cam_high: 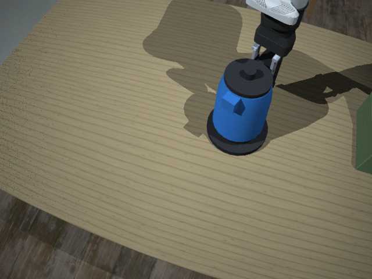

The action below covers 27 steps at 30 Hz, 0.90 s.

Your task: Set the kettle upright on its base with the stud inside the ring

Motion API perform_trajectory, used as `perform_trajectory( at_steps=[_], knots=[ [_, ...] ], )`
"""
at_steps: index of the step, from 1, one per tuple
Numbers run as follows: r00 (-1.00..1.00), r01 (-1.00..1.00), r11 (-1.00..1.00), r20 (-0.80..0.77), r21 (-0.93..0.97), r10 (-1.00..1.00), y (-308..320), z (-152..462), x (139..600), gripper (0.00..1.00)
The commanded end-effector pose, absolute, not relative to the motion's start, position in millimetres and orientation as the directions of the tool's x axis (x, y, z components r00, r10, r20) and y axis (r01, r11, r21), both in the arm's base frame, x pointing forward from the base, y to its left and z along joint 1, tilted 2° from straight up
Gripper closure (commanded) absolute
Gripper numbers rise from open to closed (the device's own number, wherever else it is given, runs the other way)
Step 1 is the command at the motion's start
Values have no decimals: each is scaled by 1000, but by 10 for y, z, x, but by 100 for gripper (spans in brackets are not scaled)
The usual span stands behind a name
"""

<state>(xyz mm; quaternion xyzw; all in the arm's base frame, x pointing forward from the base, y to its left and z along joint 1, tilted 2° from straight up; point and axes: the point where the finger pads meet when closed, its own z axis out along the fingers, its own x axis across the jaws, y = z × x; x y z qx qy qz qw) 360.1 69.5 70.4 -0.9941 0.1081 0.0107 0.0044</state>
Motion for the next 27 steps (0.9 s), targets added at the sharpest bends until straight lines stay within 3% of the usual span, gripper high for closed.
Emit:
perform_trajectory(
  at_steps=[1, 27],
  knots=[
    [976, -217, -976, -23, -8, -216, 698, 689, 3592, 100],
    [976, -217, -976, -24, -8, -216, 698, 658, 3589, 100]
  ],
)
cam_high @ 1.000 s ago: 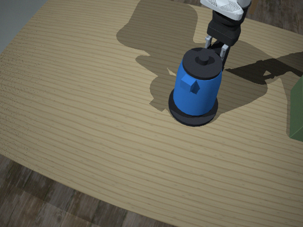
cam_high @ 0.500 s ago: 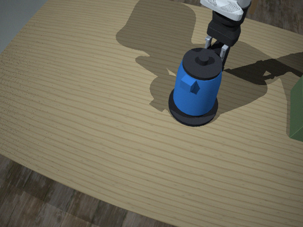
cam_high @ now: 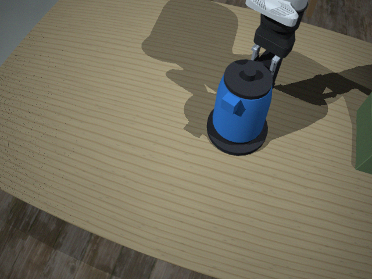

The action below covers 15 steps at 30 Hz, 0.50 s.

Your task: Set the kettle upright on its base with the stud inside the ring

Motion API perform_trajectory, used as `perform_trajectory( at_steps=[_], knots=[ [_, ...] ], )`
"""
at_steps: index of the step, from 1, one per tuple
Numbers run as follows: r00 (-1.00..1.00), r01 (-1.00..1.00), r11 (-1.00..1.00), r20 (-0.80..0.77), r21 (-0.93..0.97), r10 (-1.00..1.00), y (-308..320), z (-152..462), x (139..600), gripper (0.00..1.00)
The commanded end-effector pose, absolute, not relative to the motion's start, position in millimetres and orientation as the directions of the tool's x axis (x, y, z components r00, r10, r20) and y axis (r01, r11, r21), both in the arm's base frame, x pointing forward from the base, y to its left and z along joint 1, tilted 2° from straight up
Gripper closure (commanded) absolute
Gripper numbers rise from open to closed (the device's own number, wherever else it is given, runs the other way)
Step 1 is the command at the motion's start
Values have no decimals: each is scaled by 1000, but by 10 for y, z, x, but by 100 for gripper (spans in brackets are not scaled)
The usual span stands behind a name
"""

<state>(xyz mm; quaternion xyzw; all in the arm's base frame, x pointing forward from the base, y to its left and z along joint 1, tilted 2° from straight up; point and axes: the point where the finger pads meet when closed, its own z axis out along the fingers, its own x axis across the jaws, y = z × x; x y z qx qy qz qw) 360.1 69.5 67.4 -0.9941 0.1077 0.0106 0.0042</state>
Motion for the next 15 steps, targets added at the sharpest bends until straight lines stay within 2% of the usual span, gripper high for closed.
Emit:
perform_trajectory(
  at_steps=[1, 15],
  knots=[
    [976, -217, -976, -24, -8, -216, 698, 658, 3589, 100],
    [976, -217, -976, -24, -7, -216, 698, 626, 3586, 100]
  ],
)
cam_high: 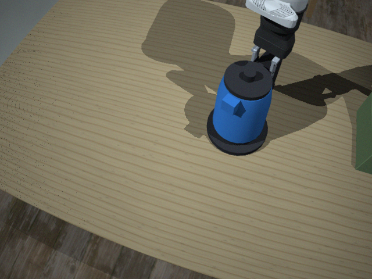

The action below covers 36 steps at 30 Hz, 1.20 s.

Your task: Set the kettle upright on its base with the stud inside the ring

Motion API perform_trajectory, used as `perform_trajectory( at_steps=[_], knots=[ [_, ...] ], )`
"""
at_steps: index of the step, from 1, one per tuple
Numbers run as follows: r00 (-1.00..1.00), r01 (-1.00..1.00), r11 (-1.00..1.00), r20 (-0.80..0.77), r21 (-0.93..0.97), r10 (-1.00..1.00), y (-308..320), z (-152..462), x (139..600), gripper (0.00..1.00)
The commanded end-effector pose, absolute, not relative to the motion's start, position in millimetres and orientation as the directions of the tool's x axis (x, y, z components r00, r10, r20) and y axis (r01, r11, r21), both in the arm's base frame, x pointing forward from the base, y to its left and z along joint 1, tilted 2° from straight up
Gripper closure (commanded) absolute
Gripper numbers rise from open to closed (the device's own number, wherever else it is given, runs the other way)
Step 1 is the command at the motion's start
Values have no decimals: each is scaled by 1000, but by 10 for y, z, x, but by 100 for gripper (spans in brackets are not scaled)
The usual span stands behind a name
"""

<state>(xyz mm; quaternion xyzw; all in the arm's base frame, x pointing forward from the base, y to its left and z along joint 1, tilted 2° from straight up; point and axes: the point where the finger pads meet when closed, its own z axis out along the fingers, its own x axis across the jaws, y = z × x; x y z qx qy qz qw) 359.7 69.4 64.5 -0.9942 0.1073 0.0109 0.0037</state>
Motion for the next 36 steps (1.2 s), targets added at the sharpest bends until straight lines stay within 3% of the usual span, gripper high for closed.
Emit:
perform_trajectory(
  at_steps=[1, 36],
  knots=[
    [976, -217, -976, -24, -7, -216, 698, 627, 3587, 100],
    [976, -217, -976, -24, -7, -216, 698, 595, 3584, 100]
  ],
)
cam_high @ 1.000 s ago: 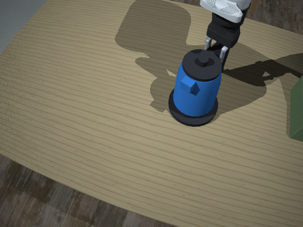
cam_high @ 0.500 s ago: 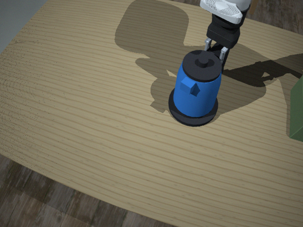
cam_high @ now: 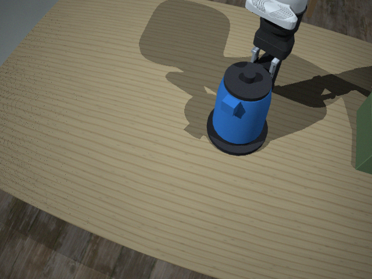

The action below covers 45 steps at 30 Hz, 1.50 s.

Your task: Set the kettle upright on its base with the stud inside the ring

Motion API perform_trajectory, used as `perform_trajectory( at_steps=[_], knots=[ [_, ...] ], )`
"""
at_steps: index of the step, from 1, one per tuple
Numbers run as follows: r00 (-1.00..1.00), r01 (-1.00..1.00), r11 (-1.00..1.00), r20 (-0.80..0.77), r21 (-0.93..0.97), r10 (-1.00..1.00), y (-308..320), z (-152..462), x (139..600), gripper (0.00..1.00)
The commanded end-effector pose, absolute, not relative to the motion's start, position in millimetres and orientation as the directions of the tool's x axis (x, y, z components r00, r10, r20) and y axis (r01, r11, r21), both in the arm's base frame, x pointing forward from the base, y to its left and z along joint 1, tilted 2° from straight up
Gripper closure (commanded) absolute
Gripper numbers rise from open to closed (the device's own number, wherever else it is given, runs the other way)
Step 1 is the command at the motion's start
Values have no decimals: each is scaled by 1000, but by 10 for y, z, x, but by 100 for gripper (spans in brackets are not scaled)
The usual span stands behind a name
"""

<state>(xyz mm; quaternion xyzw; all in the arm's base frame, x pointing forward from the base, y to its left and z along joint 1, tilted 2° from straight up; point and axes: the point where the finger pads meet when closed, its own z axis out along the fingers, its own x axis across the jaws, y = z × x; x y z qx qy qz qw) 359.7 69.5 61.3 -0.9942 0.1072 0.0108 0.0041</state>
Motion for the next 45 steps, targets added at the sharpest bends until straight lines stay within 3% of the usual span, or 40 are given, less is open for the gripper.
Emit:
perform_trajectory(
  at_steps=[1, 21, 22, 45],
  knots=[
    [976, -217, -976, -25, -7, -216, 698, 592, 3582, 100],
    [976, -217, -976, -25, -7, -216, 698, 571, 3582, 100],
    [976, -217, -976, -25, -7, -216, 698, 571, 3582, 0],
    [976, -217, -976, -25, -7, -216, 698, 571, 3582, 0]
  ],
)
